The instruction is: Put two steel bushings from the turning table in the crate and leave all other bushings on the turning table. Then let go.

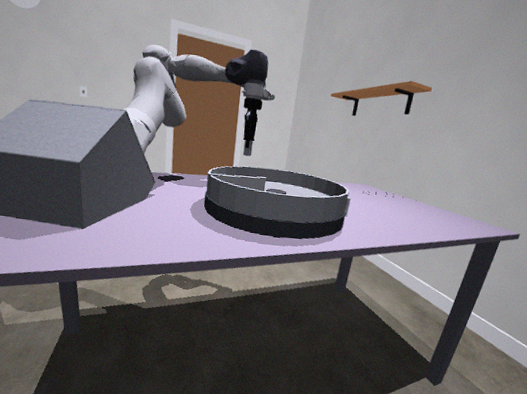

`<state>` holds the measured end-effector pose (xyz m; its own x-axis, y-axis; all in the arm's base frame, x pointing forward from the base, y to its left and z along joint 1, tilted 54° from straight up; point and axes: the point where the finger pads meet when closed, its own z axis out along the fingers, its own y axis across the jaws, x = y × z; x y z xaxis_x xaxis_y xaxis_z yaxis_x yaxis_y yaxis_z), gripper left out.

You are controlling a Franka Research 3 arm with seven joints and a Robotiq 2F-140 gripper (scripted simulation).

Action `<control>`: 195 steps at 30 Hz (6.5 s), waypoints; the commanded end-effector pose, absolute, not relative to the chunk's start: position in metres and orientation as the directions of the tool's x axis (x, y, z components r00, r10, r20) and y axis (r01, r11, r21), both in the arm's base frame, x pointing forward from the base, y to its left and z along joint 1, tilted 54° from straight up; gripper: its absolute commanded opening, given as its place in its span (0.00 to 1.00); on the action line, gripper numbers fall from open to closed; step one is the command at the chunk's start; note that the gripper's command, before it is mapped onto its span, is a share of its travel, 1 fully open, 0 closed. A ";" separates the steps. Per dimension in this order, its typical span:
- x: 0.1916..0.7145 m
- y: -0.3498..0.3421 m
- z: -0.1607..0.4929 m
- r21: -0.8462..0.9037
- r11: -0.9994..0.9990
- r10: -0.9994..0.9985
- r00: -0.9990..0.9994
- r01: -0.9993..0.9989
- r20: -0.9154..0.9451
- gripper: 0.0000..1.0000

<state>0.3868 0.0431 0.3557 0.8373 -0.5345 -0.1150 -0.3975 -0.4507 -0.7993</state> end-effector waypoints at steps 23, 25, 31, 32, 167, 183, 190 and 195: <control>0.386 0.042 0.356 -0.797 -0.450 -0.536 0.836 -0.402 -0.119 0.10; 0.386 0.042 0.356 -0.797 -0.450 -0.536 0.836 -0.402 -0.119 0.10; 0.386 0.042 0.356 -0.797 -0.450 -0.536 0.836 -0.402 -0.119 0.10; 0.386 0.042 0.356 -0.797 -0.450 -0.536 0.836 -0.402 -0.119 0.10; 0.293 -0.127 0.093 -0.797 -0.450 -0.536 0.836 -0.402 -0.119 0.10; 0.294 -0.127 0.093 -0.797 -0.450 -0.536 0.836 -0.402 -0.119 0.10; 0.294 -0.127 0.093 -0.797 -0.450 -0.536 0.836 -0.402 -0.119 0.10; 0.294 -0.127 0.093 -0.797 -0.450 -0.536 0.836 -0.402 -0.119 0.10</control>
<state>0.2937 -0.1255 0.0936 0.8349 -0.5362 -0.1240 -0.4044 -0.4449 -0.7991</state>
